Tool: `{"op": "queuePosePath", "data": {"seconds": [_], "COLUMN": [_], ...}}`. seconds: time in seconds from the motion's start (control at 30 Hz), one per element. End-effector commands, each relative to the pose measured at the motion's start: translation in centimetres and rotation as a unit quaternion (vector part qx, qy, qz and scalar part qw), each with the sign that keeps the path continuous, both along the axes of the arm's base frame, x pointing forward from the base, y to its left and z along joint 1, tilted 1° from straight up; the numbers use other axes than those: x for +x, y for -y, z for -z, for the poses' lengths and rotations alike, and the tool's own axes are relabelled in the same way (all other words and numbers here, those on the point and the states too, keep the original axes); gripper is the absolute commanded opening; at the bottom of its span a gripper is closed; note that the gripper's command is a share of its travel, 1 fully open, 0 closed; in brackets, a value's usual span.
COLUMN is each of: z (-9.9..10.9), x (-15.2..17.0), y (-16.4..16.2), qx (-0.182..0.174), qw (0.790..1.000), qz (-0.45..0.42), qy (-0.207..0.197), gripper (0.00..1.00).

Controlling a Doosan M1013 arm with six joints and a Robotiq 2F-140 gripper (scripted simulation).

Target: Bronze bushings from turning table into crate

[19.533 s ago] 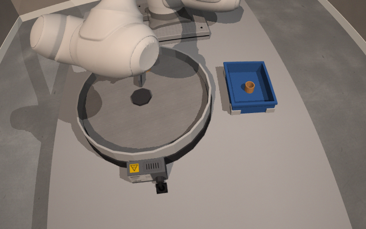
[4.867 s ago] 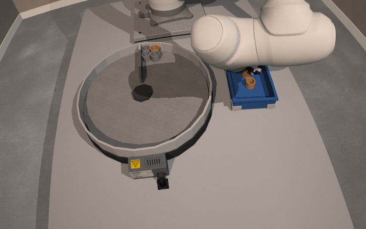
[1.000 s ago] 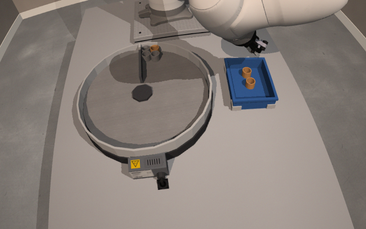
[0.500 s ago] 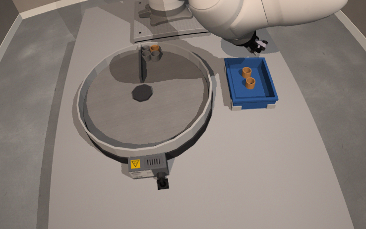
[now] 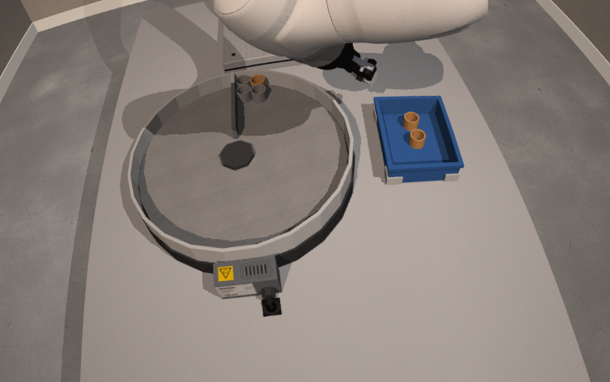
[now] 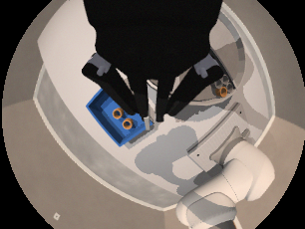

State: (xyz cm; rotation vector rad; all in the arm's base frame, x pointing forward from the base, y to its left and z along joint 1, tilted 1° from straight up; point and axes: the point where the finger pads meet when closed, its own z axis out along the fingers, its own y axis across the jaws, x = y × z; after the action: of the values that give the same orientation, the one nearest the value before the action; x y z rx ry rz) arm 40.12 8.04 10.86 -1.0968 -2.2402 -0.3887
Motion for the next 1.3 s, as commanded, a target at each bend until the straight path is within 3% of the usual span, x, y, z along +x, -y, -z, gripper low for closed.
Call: {"op": "queuePosePath", "data": {"seconds": [0.0,0.2,0.27,0.3,0.63,1.27], "z": [-0.1,-0.1,-0.1,-0.1,-0.1,-0.1], "x": [-1.6,-3.7,-3.7,-4.7,-8.1,-8.3], "y": [3.9,8.7,8.7,11.0,18.5,18.9], "qx": [0.0,0.0,0.0,0.0,0.0,0.0], "qw": [1.0,1.0,1.0,1.0,1.0,1.0], "qz": [0.0,0.0,0.0,0.0,0.0,0.0], "qy": [0.001,0.001,0.001,0.001,0.0,0.0], "gripper": [0.06,0.06,0.06,0.06,0.06,0.06]}}
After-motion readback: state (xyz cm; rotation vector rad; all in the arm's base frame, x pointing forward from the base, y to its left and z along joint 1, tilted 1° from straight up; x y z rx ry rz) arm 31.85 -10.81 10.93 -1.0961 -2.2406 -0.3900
